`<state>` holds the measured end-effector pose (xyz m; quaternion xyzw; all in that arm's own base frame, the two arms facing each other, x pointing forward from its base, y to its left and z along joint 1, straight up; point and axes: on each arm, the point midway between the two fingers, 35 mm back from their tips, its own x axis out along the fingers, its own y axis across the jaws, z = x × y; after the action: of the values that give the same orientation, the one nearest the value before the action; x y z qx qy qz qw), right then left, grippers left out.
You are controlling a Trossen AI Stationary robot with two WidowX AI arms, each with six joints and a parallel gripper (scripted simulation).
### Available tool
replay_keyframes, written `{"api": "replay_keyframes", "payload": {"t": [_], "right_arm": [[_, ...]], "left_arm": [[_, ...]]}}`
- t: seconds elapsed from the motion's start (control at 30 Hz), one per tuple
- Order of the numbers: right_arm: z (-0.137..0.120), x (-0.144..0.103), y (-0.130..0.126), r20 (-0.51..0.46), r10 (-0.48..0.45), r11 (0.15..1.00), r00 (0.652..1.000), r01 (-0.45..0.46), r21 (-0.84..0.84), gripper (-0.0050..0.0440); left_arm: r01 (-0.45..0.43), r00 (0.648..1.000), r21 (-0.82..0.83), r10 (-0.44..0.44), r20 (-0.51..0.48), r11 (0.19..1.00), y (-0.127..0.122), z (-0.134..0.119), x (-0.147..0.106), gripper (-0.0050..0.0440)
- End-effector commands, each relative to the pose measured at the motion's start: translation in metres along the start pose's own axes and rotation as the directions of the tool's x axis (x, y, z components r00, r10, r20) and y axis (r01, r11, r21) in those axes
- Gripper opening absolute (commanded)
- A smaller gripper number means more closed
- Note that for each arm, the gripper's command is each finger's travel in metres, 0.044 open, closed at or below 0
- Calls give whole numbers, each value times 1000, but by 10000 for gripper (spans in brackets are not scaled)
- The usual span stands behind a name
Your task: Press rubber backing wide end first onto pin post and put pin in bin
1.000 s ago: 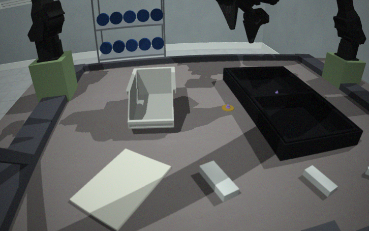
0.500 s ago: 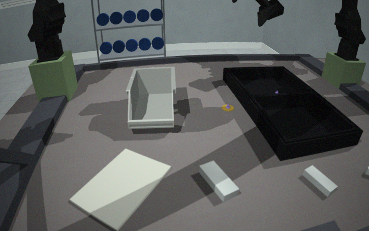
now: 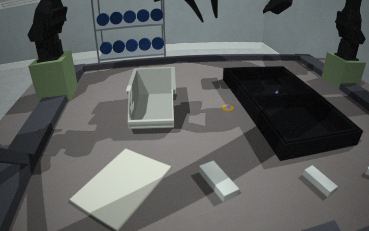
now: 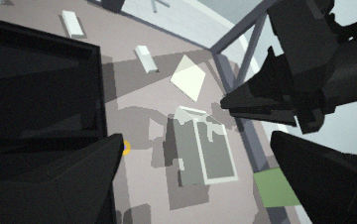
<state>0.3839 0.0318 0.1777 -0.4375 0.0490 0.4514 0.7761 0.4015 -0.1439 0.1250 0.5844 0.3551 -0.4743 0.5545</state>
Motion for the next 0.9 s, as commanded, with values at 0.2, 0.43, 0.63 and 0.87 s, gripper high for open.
{"api": "replay_keyframes", "payload": {"t": [0.2, 0.43, 0.63, 0.87], "right_arm": [[13, -22, -7, 9, -148, 983, 989, 146, 106, 440], [19, -33, -10, 5, -227, 958, 974, 222, 179, 440], [31, -51, -15, -5, -354, 891, 935, 339, 301, 440], [52, -80, -25, -63, -552, 722, 832, 514, 464, 440]], "left_arm": [[72, 997, 433, -71, -20, 899, 21, 1, 42, 130], [109, 993, 635, -117, -29, 764, 25, 1, 73, 130], [132, 983, 844, -180, -43, 520, 25, -1, 116, 130], [108, 969, 972, -242, -55, 211, 19, -3, 160, 130]]}}
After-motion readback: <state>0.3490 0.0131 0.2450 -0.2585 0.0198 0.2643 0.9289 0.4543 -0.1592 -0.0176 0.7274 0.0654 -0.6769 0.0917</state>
